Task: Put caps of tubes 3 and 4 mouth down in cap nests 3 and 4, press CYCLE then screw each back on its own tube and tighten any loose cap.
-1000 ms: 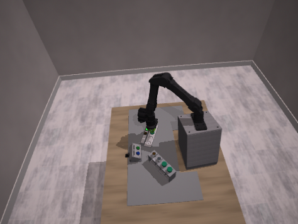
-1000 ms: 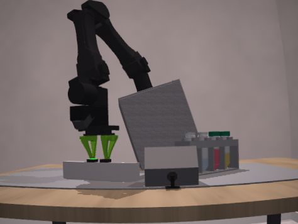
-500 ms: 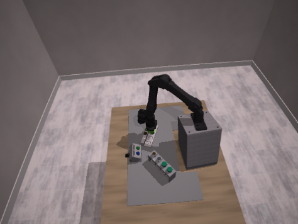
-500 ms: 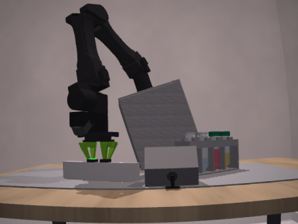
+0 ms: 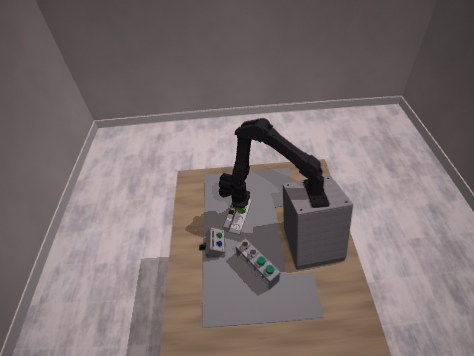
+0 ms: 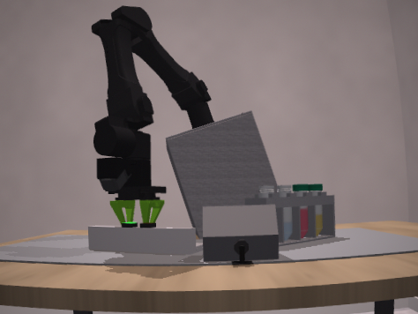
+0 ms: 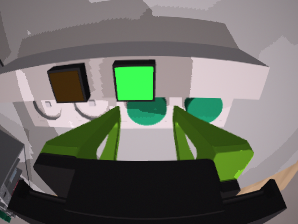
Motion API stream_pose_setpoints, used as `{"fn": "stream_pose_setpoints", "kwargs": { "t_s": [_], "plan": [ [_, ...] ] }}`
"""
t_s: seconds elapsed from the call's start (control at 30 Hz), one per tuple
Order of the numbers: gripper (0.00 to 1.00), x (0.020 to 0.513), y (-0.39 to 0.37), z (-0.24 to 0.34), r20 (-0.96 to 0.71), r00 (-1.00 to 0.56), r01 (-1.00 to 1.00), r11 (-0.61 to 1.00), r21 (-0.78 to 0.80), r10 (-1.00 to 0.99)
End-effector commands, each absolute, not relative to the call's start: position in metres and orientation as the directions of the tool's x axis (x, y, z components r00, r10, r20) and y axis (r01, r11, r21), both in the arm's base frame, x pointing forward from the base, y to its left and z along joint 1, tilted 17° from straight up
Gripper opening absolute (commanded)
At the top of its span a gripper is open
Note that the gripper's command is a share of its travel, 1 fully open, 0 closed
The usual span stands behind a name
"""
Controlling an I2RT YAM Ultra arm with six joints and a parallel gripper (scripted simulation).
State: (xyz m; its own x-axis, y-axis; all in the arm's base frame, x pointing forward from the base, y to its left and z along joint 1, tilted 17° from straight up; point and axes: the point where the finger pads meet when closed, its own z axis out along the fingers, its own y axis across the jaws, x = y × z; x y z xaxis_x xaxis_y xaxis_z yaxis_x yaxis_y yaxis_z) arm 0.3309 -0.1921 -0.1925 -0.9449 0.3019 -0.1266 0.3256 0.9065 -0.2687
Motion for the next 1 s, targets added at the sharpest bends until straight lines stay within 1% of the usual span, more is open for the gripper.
{"fn": "stream_pose_setpoints", "kwargs": {
  "t_s": [0.0, 0.97],
  "plan": [
    [0.47, 0.3367, -0.1937, -0.1894, -0.142, -0.944, 0.326, 0.906, -0.269, 0.297],
    [0.47, 0.3366, -0.1956, -0.1956, -0.142, -0.944, 0.326, 0.906, -0.269, 0.297]
  ]
}}
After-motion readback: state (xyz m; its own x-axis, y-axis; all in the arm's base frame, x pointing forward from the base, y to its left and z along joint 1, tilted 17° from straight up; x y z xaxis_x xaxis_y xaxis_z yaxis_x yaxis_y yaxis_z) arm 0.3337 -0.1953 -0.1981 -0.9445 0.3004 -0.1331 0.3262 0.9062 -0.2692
